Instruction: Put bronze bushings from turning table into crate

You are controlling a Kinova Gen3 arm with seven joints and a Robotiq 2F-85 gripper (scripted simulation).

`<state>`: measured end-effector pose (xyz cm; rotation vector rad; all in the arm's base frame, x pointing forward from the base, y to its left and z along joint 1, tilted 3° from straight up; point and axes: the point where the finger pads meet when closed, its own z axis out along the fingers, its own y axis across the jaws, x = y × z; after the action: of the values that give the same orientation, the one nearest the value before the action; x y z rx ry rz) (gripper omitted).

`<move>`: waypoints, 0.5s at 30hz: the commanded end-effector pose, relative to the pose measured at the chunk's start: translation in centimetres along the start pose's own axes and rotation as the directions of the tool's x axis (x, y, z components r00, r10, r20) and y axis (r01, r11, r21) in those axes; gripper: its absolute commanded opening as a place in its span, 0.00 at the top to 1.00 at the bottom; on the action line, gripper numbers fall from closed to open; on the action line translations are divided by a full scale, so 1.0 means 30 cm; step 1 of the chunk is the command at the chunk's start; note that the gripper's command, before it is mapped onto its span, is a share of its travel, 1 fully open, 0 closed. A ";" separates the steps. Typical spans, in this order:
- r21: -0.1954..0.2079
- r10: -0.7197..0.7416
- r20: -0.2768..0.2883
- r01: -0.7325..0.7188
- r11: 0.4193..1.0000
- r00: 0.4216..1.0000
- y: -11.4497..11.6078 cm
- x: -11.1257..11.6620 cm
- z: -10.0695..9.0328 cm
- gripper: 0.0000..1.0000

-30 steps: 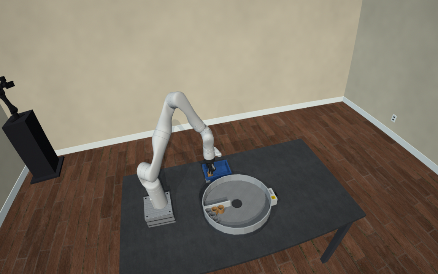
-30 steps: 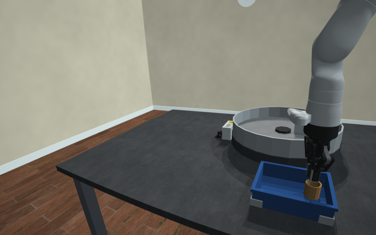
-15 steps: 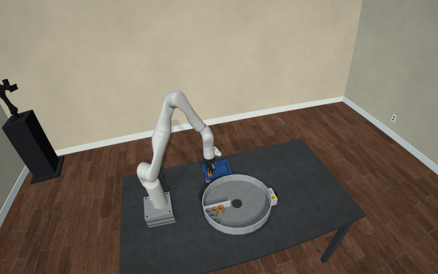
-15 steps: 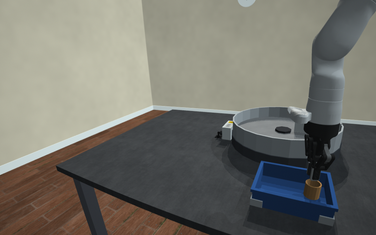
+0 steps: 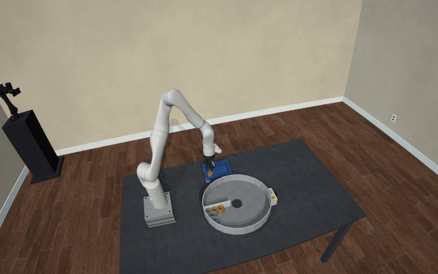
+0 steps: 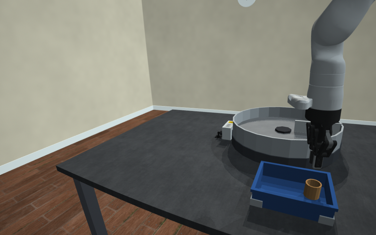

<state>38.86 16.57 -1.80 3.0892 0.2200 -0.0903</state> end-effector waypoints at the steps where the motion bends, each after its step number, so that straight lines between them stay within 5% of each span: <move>1: 0.013 -0.011 -0.019 0.011 1.000 1.000 -0.028 0.013 -0.035 0.81; 10: 0.013 -0.011 -0.019 0.011 1.000 1.000 -0.028 0.013 -0.035 0.81; 15: 0.013 -0.010 -0.018 0.011 1.000 1.000 -0.025 0.011 -0.168 0.81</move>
<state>38.76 16.61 1.25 3.0854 0.2196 -0.1017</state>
